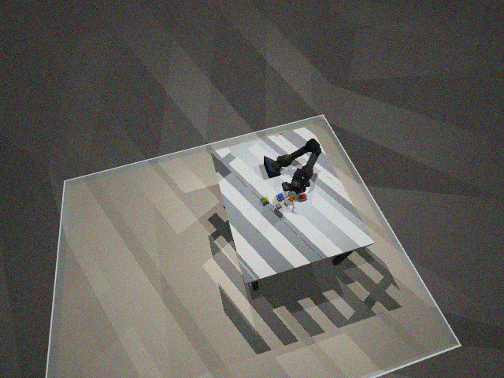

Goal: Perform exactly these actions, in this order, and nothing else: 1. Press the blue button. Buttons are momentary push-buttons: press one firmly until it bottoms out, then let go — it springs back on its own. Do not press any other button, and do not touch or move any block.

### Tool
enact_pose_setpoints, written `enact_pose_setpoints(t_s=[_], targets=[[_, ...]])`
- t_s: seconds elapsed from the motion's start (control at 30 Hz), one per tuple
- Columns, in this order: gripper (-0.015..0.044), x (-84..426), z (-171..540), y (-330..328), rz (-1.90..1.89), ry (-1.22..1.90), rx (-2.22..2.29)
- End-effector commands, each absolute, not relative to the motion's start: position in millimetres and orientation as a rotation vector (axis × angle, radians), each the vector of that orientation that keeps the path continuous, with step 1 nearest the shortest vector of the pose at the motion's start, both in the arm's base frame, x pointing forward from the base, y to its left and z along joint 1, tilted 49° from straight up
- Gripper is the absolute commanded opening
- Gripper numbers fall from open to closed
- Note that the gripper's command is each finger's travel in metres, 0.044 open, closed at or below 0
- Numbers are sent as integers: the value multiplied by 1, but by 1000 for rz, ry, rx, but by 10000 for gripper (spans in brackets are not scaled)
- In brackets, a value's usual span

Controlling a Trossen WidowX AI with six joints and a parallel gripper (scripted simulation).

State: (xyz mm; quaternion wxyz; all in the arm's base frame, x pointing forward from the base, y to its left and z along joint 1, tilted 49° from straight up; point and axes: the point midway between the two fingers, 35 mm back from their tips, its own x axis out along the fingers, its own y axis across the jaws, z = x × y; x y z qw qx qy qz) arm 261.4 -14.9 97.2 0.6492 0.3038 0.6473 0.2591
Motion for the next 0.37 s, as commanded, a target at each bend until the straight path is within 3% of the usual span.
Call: enact_pose_setpoints(t_s=[0.0,0.13,0.33], targets=[[309,261,152,10,570,1430,714],[400,241,214,45,572,1396,759],[400,236,224,51,575,1390,767]])
